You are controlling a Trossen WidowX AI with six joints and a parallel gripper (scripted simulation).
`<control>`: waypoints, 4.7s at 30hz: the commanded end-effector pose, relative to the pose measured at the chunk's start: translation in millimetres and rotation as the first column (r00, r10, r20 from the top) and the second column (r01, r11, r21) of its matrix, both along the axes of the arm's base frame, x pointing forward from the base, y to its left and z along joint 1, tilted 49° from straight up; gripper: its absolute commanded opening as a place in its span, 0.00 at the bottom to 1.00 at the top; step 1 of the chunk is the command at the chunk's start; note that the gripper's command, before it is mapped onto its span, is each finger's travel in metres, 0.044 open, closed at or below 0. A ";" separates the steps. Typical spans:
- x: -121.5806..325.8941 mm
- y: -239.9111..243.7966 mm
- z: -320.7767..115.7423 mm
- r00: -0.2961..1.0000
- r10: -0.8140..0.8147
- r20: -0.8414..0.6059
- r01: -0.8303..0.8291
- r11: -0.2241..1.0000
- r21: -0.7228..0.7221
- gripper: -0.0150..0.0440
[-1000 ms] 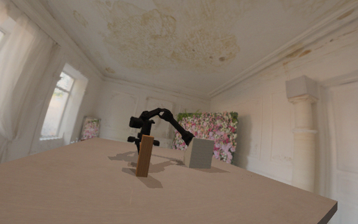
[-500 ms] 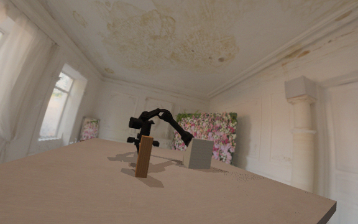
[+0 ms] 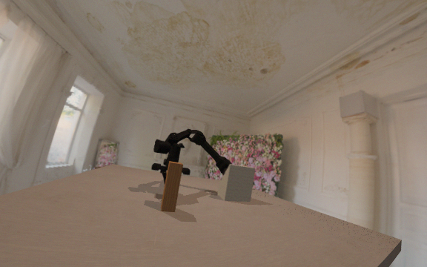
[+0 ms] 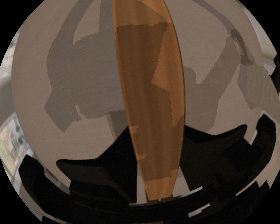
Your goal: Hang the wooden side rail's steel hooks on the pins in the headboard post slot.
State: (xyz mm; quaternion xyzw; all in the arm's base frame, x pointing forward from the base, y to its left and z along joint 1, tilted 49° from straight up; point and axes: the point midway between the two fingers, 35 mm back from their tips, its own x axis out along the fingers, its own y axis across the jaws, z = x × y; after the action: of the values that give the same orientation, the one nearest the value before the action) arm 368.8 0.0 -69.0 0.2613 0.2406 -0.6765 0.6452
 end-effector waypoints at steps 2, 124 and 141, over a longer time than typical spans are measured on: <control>1.1 5.3 -0.8 1.000 0.004 0.010 -0.004 1.000 0.005 0.25; 1.9 14.6 -8.9 1.000 0.004 0.011 -0.004 1.000 0.006 0.25; 1.1 15.6 -10.6 1.000 0.004 0.011 -0.004 1.000 0.006 0.25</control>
State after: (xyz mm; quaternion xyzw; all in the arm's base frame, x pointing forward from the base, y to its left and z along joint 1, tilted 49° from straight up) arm 368.5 9.9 -79.5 0.2627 0.2403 -0.6773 0.6438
